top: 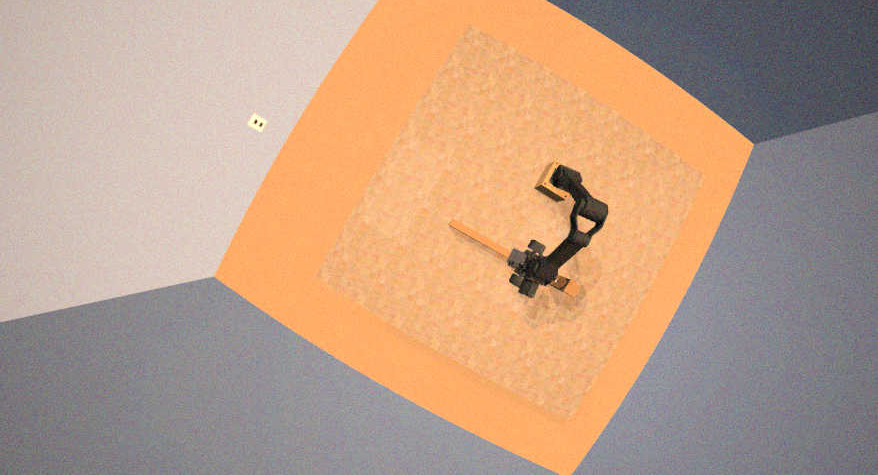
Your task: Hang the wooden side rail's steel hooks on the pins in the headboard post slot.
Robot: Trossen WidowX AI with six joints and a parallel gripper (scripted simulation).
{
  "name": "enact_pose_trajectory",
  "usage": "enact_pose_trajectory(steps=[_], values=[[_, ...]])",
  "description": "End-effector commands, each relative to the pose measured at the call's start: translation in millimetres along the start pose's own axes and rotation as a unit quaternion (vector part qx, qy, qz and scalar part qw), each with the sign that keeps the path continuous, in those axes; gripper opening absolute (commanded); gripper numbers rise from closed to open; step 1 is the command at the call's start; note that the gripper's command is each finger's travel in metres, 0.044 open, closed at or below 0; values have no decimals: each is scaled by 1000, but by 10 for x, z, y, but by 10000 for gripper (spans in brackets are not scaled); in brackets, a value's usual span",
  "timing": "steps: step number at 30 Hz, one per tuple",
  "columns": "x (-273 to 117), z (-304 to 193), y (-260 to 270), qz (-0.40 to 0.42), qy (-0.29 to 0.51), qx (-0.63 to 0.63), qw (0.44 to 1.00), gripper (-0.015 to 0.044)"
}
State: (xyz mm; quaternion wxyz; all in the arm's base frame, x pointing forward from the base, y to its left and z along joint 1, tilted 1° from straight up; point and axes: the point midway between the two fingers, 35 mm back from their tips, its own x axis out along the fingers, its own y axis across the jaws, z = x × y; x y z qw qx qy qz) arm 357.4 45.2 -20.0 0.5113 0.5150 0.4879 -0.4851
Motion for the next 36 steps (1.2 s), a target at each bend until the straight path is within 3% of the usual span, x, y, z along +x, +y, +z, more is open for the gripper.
enact_pose_trajectory(steps=[1, 36], values=[[1, 1, -31, 0, -2, -9, 1000, 0], [-38, 0, -9, 0, -2, -9, 1000, 0]])
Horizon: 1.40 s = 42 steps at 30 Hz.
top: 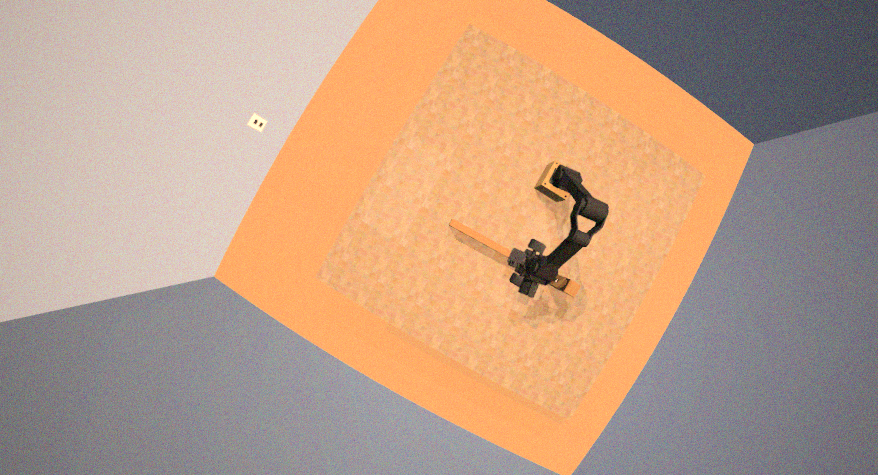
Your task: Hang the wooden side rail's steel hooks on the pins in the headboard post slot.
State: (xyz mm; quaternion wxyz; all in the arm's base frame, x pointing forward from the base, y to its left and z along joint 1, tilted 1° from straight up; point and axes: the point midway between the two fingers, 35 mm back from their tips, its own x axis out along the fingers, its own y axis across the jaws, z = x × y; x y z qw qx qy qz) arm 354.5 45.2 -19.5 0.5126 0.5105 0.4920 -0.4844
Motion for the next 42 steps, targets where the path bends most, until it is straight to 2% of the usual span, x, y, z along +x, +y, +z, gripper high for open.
enact_pose_trajectory(steps=[1, 42], values=[[-33, 0, 18, 3, -1, -4, 1000, 0], [-102, -1, 19, 3, -1, -4, 1000, 0]])
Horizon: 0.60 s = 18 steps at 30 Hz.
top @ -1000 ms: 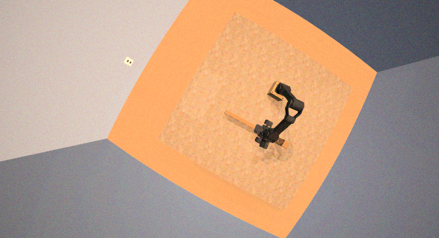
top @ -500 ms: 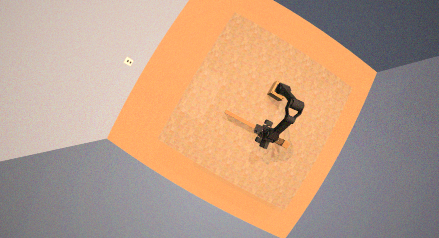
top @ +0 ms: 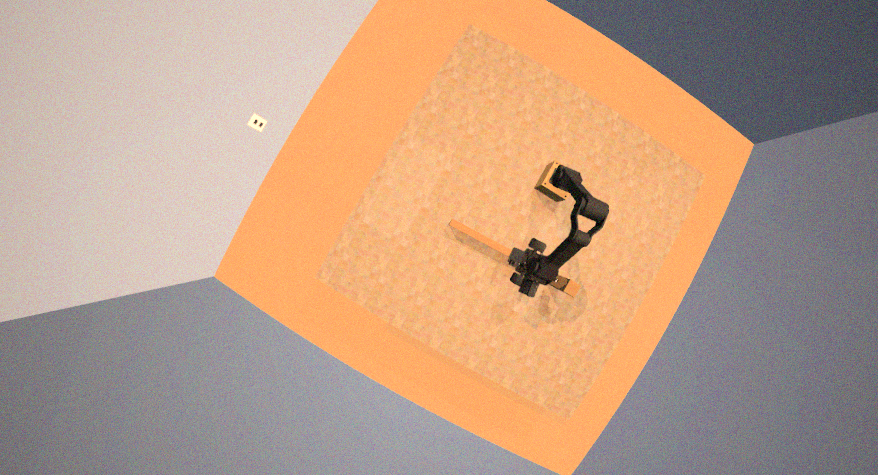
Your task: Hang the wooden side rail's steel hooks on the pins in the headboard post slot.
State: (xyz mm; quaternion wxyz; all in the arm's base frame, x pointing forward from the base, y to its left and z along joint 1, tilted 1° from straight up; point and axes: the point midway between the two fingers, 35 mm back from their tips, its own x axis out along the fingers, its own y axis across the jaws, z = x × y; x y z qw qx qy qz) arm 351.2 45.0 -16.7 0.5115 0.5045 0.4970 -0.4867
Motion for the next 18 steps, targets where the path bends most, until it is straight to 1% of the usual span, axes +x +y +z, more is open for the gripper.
enact_pose_trajectory(steps=[1, 18], values=[[-74, -1, 50, 10, -1, 0, 1000, 0], [-103, -1, 49, 10, -1, 0, 1000, 0]])
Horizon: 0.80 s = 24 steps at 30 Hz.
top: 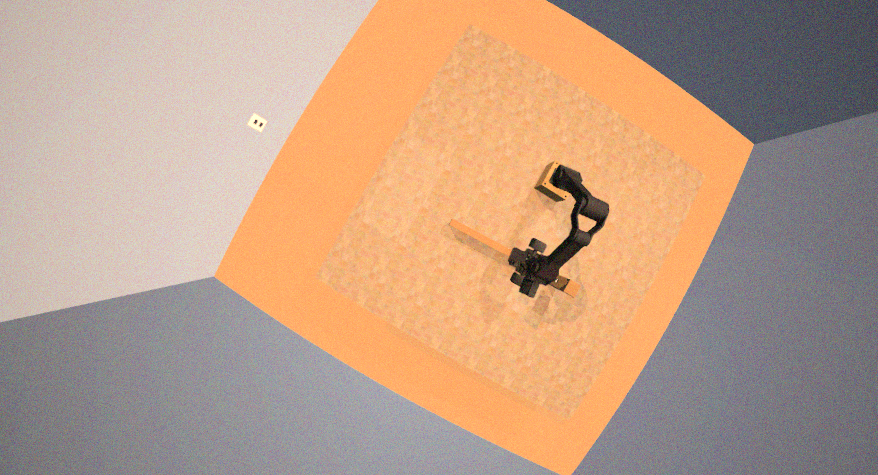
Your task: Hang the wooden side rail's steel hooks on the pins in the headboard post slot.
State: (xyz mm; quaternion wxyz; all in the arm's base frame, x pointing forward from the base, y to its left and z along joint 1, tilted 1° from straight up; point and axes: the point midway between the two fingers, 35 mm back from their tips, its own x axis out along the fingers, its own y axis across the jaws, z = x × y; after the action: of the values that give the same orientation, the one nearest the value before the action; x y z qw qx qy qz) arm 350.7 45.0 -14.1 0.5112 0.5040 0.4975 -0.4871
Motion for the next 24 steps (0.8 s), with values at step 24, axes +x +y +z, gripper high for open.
enact_pose_trajectory(steps=[24], values=[[-117, -1, 53, 11, 0, 0, 1000, 0]])
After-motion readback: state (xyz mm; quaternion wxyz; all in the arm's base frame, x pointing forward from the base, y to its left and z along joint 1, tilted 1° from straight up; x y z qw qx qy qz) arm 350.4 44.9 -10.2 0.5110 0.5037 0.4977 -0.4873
